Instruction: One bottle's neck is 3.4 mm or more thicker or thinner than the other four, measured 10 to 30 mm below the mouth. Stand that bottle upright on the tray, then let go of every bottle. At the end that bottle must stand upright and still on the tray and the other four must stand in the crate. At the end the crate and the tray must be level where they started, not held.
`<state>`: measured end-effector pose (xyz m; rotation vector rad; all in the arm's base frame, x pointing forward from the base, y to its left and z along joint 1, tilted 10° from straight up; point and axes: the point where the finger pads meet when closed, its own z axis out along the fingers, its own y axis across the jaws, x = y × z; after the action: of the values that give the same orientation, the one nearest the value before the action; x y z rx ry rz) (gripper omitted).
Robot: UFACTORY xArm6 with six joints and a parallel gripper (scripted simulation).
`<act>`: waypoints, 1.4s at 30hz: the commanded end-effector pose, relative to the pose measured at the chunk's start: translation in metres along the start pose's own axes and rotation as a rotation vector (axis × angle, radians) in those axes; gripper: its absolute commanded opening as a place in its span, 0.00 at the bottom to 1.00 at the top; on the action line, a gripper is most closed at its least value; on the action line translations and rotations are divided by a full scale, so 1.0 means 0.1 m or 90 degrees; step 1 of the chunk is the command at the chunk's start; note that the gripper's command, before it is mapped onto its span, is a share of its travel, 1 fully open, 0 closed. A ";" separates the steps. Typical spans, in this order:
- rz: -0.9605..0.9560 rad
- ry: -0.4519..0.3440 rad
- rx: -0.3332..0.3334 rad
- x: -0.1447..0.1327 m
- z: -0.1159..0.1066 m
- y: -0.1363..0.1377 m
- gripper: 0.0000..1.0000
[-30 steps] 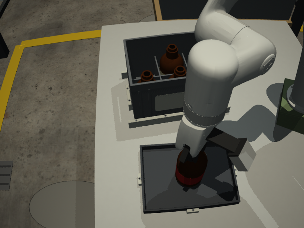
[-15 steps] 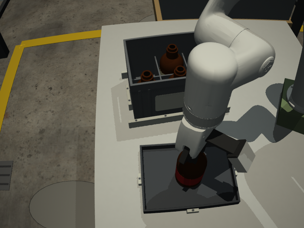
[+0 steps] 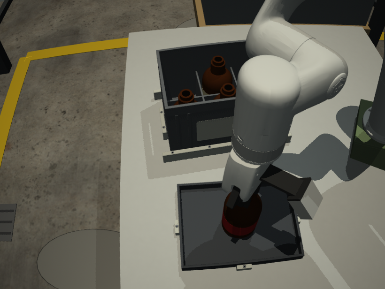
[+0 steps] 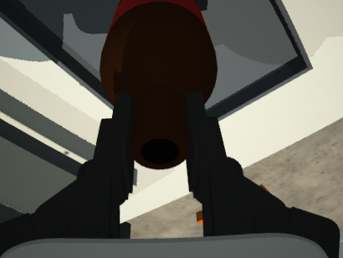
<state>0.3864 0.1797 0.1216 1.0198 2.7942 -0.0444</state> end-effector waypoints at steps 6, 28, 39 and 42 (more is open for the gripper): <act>0.000 -0.001 -0.003 -0.01 -0.01 0.01 0.00; 0.000 -0.001 -0.003 -0.01 -0.01 0.01 1.00; 0.000 -0.001 -0.003 -0.01 -0.01 0.01 1.00; 0.000 -0.001 -0.003 -0.01 -0.01 0.01 1.00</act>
<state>0.3865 0.1797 0.1215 1.0198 2.7940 -0.0440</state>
